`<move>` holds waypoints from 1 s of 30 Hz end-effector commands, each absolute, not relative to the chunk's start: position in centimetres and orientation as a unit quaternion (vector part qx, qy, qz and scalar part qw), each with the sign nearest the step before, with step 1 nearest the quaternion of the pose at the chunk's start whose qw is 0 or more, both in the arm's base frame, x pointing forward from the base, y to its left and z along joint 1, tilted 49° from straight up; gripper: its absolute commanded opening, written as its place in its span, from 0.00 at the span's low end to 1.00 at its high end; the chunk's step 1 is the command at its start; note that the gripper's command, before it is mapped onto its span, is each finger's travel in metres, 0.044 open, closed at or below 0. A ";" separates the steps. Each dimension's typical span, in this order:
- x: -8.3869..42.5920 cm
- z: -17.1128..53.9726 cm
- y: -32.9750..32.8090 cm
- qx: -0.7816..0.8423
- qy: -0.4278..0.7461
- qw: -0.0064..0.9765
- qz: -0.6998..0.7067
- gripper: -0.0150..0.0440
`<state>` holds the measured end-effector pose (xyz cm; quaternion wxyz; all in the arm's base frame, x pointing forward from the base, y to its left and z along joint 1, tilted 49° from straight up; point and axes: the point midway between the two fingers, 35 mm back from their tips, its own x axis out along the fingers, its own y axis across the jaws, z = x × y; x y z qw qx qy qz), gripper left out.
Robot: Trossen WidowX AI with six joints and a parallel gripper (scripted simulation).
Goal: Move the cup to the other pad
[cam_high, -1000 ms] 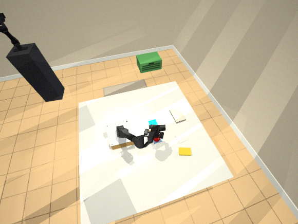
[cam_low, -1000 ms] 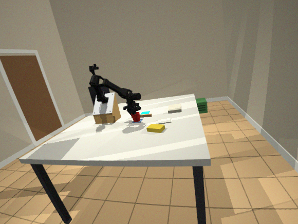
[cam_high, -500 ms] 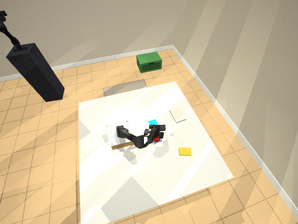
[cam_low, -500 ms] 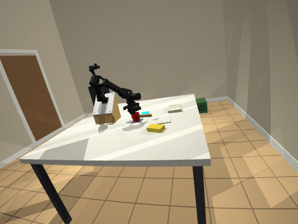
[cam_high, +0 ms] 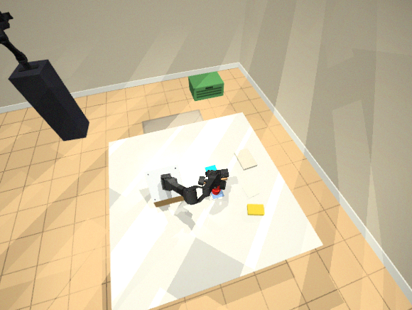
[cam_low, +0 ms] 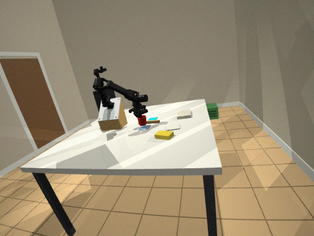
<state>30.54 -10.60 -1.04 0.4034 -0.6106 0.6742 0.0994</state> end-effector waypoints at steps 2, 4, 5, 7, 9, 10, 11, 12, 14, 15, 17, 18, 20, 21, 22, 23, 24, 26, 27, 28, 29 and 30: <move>30.4 0.2 -9.2 -0.613 0.671 0.407 0.095 0.25; 30.3 0.3 -8.9 -0.613 0.671 0.407 0.095 0.25; 30.2 0.3 -8.8 -0.613 0.671 0.407 0.095 0.25; 30.2 0.2 -8.7 -0.613 0.671 0.407 0.095 0.25; 30.2 0.2 -8.7 -0.613 0.671 0.407 0.095 0.25; 30.1 0.1 -8.7 -0.613 0.671 0.407 0.095 0.25; 30.2 -0.1 -8.9 -0.612 0.672 0.406 0.099 0.25; 30.2 -0.1 -8.9 -0.612 0.672 0.406 0.099 0.25; 30.2 -0.1 -8.9 -0.612 0.672 0.406 0.099 0.25; 30.2 -0.1 -8.9 -0.612 0.672 0.406 0.099 0.25; 30.2 -0.1 -8.9 -0.612 0.672 0.406 0.099 0.25; 30.2 -0.1 -8.9 -0.612 0.672 0.406 0.099 0.25; 30.2 -0.1 -8.9 -0.612 0.672 0.406 0.099 0.25; 30.2 -0.1 -8.9 -0.612 0.672 0.406 0.099 0.25; 30.2 -0.1 -8.9 -0.612 0.672 0.406 0.099 0.25; 30.2 -0.1 -8.9 -0.612 0.672 0.406 0.099 0.25; 30.2 -0.1 -8.9 -0.612 0.672 0.406 0.099 0.25; 30.2 -0.1 -8.9 -0.612 0.672 0.406 0.099 0.25; 30.2 -0.1 -8.8 -0.612 0.671 0.406 0.099 0.25; 30.2 -0.2 -8.7 -0.612 0.671 0.406 0.099 0.25; 30.2 -0.3 -8.6 -0.612 0.671 0.406 0.099 0.25; 30.2 -0.4 -8.5 -0.612 0.671 0.406 0.099 0.25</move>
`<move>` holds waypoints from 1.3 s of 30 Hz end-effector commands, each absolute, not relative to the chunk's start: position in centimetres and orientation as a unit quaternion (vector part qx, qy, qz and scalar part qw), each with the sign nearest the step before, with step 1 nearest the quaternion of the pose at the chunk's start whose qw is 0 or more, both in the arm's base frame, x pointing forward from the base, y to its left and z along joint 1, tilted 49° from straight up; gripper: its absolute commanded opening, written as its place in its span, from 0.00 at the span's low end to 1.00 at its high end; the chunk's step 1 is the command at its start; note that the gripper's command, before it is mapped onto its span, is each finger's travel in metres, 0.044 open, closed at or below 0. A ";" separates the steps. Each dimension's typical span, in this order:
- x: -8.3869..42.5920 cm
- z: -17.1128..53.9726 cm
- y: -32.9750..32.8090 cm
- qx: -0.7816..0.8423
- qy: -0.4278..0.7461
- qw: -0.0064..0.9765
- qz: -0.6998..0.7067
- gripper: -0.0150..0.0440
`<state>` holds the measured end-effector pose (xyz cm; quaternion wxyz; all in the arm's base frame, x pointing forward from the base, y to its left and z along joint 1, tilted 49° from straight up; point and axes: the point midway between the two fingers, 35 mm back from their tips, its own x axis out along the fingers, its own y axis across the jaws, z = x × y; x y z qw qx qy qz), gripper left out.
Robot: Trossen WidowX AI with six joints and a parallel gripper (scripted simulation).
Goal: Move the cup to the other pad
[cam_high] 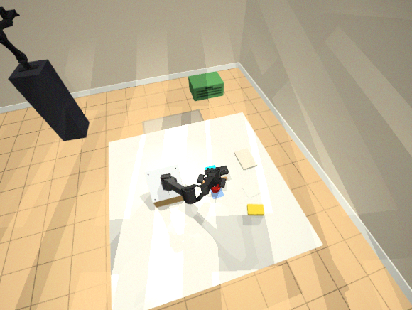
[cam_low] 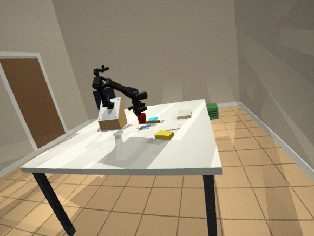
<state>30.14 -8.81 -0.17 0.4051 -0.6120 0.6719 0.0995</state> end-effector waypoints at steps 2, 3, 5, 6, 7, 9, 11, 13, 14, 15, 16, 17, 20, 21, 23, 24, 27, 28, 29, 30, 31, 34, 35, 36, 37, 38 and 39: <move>30.3 -0.8 -8.2 -0.612 0.671 0.406 0.098 0.25; 30.3 -0.9 -8.1 -0.612 0.671 0.406 0.098 0.25; 30.3 -1.3 -7.7 -0.612 0.671 0.407 0.098 0.25; 30.3 -1.4 -7.6 -0.612 0.671 0.407 0.098 0.25; 30.3 -1.6 -7.5 -0.612 0.671 0.407 0.097 0.25; 30.4 -1.9 -7.2 -0.612 0.671 0.407 0.097 0.25; 30.4 -2.2 -6.9 -0.612 0.671 0.407 0.097 0.25; 30.4 -2.5 -6.6 -0.612 0.671 0.407 0.097 0.25; 30.4 -2.7 -6.4 -0.612 0.671 0.407 0.097 0.25; 30.4 -2.8 -6.3 -0.612 0.671 0.407 0.097 0.25; 30.4 -3.0 -6.1 -0.612 0.671 0.407 0.097 0.25; 30.4 -3.2 -6.0 -0.612 0.671 0.407 0.097 0.25; 30.4 -3.6 -5.5 -0.612 0.670 0.408 0.097 0.25; 30.5 -3.8 -5.4 -0.612 0.670 0.408 0.097 0.25; 30.5 -4.1 -5.1 -0.612 0.670 0.408 0.097 0.25; 30.5 -4.2 -5.0 -0.612 0.670 0.408 0.097 0.25; 30.5 -4.7 -4.5 -0.612 0.670 0.408 0.097 0.25; 30.5 -4.8 -4.4 -0.612 0.670 0.408 0.097 0.25; 30.5 -5.0 -4.3 -0.612 0.670 0.408 0.097 0.25; 30.5 -5.1 -4.1 -0.612 0.670 0.408 0.097 0.25; 30.6 -5.3 -4.0 -0.612 0.670 0.408 0.097 0.25; 30.6 -5.7 -3.6 -0.612 0.670 0.408 0.097 0.25; 30.6 -5.9 -3.4 -0.612 0.670 0.408 0.097 0.25; 30.6 -6.0 -3.3 -0.612 0.670 0.408 0.097 0.25; 30.6 -6.2 -3.1 -0.612 0.670 0.408 0.097 0.25; 30.6 -6.3 -3.0 -0.612 0.670 0.408 0.097 0.25; 30.7 -6.5 -2.8 -0.612 0.670 0.409 0.097 0.25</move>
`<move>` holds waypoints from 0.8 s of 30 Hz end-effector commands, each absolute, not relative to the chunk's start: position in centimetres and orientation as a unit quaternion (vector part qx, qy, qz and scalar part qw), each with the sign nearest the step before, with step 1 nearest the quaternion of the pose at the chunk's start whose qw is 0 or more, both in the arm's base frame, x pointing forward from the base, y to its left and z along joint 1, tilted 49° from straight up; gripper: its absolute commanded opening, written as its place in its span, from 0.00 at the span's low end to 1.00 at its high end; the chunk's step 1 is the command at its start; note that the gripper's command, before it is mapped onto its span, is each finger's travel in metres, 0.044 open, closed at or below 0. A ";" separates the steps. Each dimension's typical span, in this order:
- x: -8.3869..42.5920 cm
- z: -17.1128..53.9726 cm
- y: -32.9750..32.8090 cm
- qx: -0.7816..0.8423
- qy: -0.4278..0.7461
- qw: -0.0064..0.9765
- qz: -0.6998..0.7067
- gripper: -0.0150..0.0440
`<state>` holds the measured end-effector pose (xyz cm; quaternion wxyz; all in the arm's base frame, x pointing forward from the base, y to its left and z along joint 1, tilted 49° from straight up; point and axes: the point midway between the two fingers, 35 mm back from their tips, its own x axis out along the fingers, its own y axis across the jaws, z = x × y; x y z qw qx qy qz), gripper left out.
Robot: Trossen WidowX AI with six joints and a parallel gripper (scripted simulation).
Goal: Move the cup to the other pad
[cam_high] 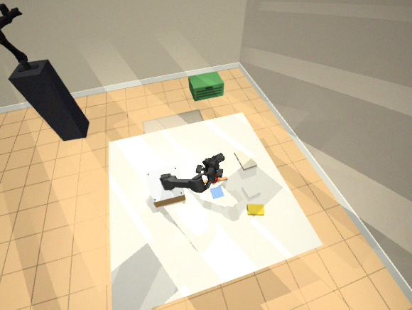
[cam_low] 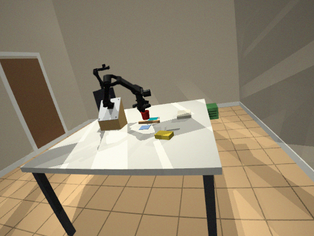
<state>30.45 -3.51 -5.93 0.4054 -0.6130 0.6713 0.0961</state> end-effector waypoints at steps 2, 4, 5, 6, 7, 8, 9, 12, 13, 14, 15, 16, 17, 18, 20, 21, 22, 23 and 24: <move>30.7 -6.8 -2.6 -0.612 0.670 0.409 0.097 0.25; 30.7 -7.1 -2.3 -0.612 0.670 0.409 0.097 0.25; 30.7 -7.2 -2.1 -0.612 0.670 0.409 0.097 0.25; 30.7 -7.3 -2.0 -0.612 0.670 0.409 0.097 0.25; 30.8 -7.5 -1.9 -0.612 0.670 0.409 0.097 0.25; 30.8 -7.6 -1.7 -0.612 0.670 0.409 0.097 0.25; 30.8 -7.8 -1.6 -0.612 0.670 0.409 0.097 0.25; 30.8 -8.2 -1.1 -0.612 0.670 0.409 0.097 0.25; 30.9 -8.4 -1.0 -0.612 0.670 0.409 0.097 0.25; 30.9 -8.5 -0.9 -0.612 0.670 0.409 0.097 0.25; 30.9 -8.6 -0.7 -0.612 0.670 0.409 0.097 0.25; 30.9 -8.8 -0.6 -0.612 0.670 0.409 0.097 0.25; 30.9 -8.9 -0.4 -0.612 0.670 0.409 0.097 0.25; 30.9 -9.1 -0.3 -0.612 0.670 0.409 0.097 0.25; 31.0 -9.4 0.0 -0.612 0.670 0.409 0.097 0.25; 31.0 -9.5 0.1 -0.612 0.670 0.409 0.097 0.25; 31.0 -9.6 0.3 -0.612 0.670 0.410 0.097 0.25; 31.0 -9.8 0.4 -0.612 0.670 0.410 0.097 0.25; 31.0 -9.9 0.6 -0.612 0.670 0.410 0.097 0.25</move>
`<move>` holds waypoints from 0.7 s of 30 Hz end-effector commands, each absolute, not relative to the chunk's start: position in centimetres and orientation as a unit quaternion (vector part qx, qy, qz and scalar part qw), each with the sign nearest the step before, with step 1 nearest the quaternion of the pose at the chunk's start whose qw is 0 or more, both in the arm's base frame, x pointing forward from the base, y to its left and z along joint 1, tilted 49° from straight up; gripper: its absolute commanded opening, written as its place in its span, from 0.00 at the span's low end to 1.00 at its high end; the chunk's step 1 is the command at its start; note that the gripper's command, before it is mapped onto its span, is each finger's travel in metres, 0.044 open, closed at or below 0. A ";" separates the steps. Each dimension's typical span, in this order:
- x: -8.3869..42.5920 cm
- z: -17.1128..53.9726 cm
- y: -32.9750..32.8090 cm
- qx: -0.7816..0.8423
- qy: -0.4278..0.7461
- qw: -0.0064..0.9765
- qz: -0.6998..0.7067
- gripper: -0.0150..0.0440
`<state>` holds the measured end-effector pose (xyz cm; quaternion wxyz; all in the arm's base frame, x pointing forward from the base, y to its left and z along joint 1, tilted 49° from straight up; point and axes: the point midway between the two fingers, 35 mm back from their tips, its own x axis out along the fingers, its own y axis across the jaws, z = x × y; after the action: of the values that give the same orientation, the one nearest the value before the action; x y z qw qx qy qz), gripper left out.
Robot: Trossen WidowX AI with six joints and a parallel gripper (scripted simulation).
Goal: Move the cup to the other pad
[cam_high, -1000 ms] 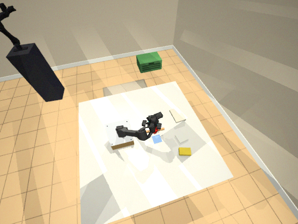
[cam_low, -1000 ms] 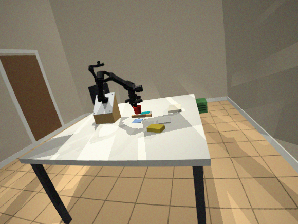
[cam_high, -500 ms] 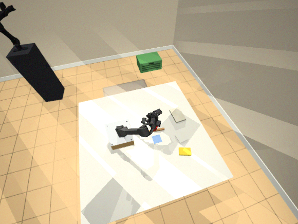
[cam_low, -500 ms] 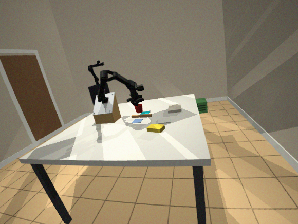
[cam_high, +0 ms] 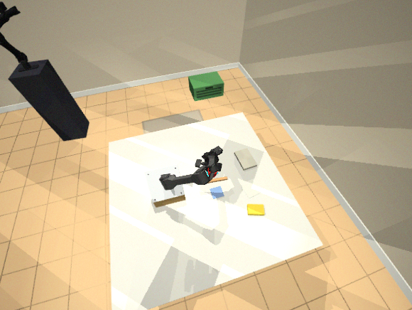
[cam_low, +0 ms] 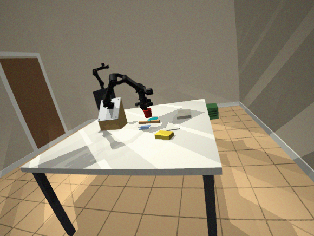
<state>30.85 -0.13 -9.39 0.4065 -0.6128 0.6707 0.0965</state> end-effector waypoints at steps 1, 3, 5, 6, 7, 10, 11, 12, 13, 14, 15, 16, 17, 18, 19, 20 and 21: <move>31.1 -10.1 0.7 -0.612 0.670 0.410 0.097 0.25; 31.1 -10.3 1.0 -0.612 0.670 0.410 0.097 0.25; 31.1 -10.6 1.3 -0.612 0.670 0.410 0.097 0.25; 31.2 -10.8 1.4 -0.612 0.670 0.410 0.097 0.25; 31.2 -10.9 1.6 -0.612 0.670 0.410 0.097 0.25; 31.2 -11.3 2.0 -0.612 0.670 0.410 0.097 0.25; 31.3 -11.5 2.1 -0.612 0.670 0.410 0.097 0.25; 31.3 -11.6 2.3 -0.612 0.670 0.410 0.097 0.25; 31.3 -11.7 2.4 -0.612 0.670 0.410 0.097 0.25; 31.3 -11.9 2.6 -0.611 0.669 0.410 0.097 0.25; 31.4 -12.0 2.7 -0.611 0.669 0.410 0.097 0.25; 31.4 -12.2 2.9 -0.611 0.669 0.410 0.097 0.25; 31.4 -12.3 3.1 -0.611 0.669 0.411 0.097 0.25; 31.4 -12.5 3.2 -0.611 0.669 0.411 0.097 0.25; 31.4 -12.6 3.4 -0.611 0.669 0.411 0.097 0.25; 31.5 -12.8 3.5 -0.611 0.669 0.411 0.097 0.25; 31.5 -12.9 3.7 -0.611 0.669 0.411 0.097 0.25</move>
<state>31.30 2.94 -12.37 0.4077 -0.6125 0.6703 0.0967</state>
